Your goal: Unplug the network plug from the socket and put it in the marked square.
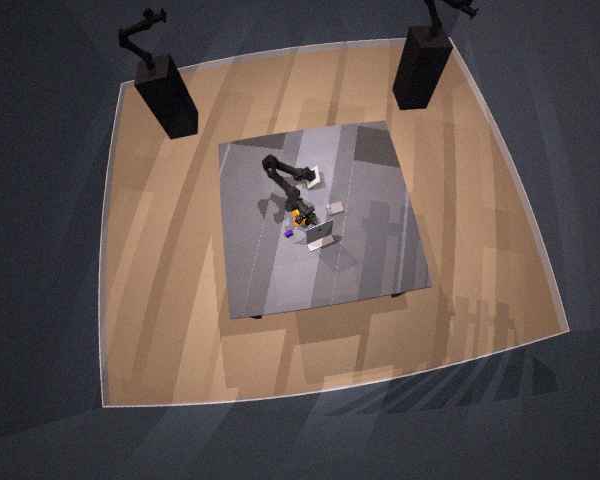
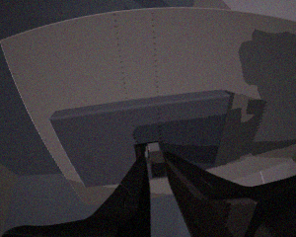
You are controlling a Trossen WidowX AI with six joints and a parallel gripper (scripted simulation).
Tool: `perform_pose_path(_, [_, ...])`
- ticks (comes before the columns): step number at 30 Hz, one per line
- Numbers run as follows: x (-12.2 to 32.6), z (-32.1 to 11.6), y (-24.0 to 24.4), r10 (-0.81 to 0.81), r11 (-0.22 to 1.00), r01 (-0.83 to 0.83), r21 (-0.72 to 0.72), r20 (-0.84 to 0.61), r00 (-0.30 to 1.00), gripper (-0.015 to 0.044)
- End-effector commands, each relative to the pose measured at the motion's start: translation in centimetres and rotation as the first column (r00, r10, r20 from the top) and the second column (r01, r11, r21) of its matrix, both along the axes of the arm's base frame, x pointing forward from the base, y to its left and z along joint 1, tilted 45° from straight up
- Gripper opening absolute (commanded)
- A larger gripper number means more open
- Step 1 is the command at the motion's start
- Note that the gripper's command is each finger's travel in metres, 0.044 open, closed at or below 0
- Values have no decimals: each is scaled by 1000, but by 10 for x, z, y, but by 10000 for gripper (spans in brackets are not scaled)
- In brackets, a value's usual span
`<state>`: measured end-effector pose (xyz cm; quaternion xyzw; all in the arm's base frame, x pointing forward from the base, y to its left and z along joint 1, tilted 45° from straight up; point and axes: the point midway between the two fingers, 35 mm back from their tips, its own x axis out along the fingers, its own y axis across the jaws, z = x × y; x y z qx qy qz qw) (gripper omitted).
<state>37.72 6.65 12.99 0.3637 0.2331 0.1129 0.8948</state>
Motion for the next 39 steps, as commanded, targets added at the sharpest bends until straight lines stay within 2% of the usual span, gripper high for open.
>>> perform_pose_path(1, [2,2,-1,-7,1000,7,3,5,1000,29])
perform_pose_path(6, [2,2,-1,-7,1000,7,3,5,1000,0])
perform_pose_path(39, [-13,3,-3,-7,1000,7,3,4,1000,0])
